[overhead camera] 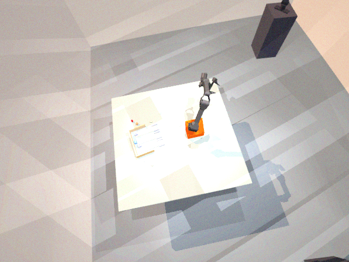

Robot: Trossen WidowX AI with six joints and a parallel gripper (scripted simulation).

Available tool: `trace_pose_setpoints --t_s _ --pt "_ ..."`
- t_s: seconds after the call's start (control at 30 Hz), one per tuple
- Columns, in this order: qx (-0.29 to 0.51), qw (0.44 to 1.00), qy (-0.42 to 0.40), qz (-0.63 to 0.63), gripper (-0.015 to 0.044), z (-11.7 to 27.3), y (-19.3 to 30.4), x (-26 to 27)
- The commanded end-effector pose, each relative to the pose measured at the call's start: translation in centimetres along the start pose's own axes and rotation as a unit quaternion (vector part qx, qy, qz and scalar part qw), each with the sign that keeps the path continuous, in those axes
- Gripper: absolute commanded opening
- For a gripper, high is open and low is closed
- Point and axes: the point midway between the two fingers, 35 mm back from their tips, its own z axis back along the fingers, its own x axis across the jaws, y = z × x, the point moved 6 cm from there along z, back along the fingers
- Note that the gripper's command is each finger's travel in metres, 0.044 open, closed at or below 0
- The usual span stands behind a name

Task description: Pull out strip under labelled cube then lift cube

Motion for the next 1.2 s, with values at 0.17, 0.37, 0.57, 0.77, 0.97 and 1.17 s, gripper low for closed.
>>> trace_pose_setpoints --t_s 0.17,0.37,0.57,0.77,0.97,1.17 --pt "-0.099 0.991 0.010 -0.092 0.0400 5.5 -0.5 0.6" --pt "-0.246 0.951 0.010 -0.186 0.0400 13.0 -0.9 2.4" --pt "-0.397 0.886 -0.008 -0.241 0.0400 20.5 -0.8 5.6" --pt "-0.541 0.802 -0.047 -0.250 0.0400 27.4 0.1 10.2" --pt "-0.662 0.711 -0.103 -0.213 0.0400 33.2 1.9 16.1" --pt "-0.746 0.626 -0.175 -0.145 0.0400 37.1 4.6 22.8"
